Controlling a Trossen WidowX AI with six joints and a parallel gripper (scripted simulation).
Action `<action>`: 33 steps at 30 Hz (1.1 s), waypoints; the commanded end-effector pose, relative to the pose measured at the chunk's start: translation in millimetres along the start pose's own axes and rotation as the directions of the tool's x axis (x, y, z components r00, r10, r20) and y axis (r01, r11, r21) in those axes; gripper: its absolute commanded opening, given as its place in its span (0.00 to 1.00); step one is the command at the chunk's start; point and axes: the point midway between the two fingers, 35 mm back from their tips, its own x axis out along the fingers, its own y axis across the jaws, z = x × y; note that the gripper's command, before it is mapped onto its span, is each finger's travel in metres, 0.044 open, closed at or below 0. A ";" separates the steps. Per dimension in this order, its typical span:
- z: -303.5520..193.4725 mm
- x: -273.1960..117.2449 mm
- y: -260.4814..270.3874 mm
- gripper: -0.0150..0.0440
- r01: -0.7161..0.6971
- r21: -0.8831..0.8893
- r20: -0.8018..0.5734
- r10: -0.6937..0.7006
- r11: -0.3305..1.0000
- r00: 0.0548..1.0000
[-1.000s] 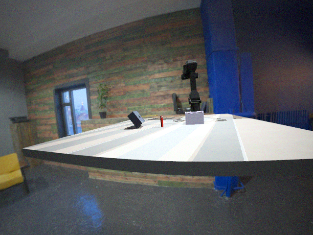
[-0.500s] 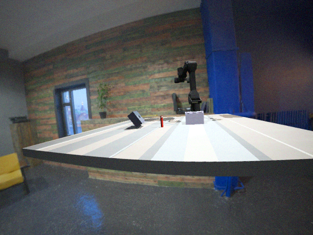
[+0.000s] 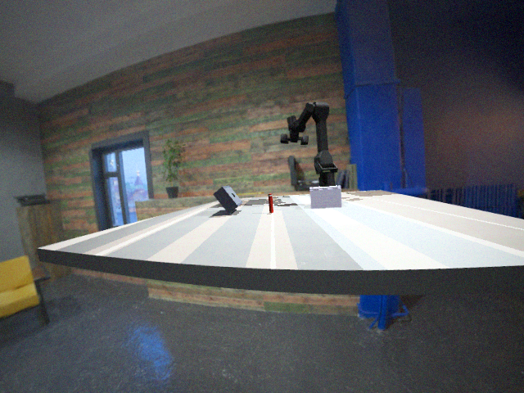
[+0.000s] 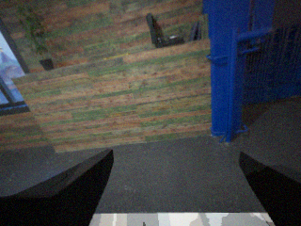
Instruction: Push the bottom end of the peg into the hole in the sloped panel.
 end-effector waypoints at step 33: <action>-148.1 -98.9 152.2 1.00 -0.342 0.068 -0.446 0.335 0.937 0.830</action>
